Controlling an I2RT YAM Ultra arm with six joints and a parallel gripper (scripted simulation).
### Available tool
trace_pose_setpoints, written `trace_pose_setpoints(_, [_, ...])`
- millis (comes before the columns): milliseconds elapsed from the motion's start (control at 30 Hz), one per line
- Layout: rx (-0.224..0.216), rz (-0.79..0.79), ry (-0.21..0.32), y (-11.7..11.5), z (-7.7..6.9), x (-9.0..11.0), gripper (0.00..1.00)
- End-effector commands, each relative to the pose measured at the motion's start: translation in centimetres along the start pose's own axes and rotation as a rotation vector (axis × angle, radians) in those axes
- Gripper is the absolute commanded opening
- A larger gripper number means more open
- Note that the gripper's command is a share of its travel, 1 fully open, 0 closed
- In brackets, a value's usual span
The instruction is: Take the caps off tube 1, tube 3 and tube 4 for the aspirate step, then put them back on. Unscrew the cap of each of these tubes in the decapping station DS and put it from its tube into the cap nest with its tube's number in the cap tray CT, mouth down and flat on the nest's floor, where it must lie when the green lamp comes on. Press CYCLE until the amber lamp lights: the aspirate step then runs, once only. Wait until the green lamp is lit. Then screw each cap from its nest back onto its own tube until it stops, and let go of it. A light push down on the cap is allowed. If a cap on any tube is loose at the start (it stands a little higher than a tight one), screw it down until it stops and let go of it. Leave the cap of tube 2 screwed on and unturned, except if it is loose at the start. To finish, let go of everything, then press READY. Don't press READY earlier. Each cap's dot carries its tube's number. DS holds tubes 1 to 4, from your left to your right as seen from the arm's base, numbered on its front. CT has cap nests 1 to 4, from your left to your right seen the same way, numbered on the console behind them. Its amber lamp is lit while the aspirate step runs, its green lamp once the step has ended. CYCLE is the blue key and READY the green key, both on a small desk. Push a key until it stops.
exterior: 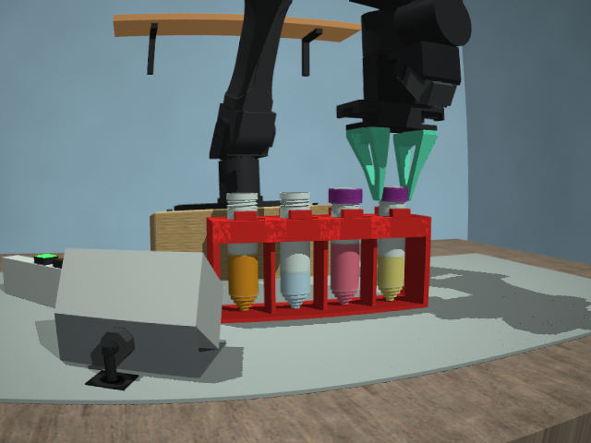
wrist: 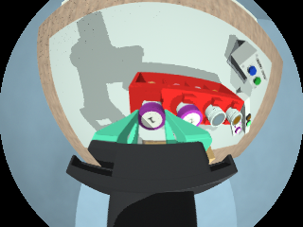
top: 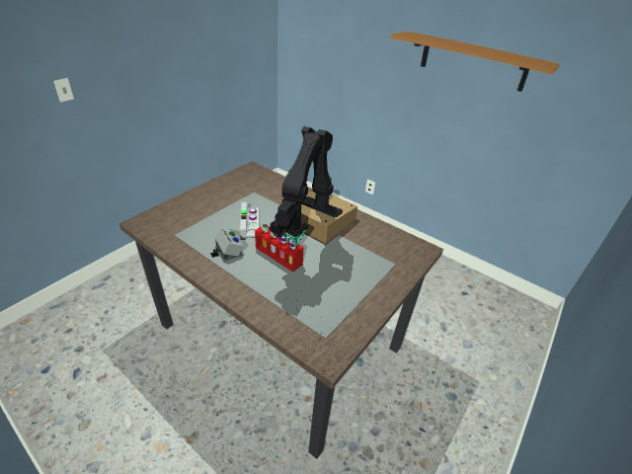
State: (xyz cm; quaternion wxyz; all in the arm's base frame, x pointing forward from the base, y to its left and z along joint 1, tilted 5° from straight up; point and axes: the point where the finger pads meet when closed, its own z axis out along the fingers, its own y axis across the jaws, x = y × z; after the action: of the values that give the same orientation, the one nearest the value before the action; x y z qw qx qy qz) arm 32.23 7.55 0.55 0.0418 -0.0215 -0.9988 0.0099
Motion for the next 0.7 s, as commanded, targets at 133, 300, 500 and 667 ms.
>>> trace_pose_setpoints(133, [-0.006, 0.124, -0.013, 0.06, -0.34, -0.26, 0.0])
trace_pose_setpoints(300, [-0.006, 0.124, -0.013, 0.06, -0.34, -0.26, 0.49])
trace_pose_setpoints(500, [-0.006, 0.124, -0.013, 0.06, -0.34, -0.26, 0.49])
trace_pose_setpoints(667, [-0.005, 0.044, -0.013, 0.06, -0.44, -0.26, 0.49])
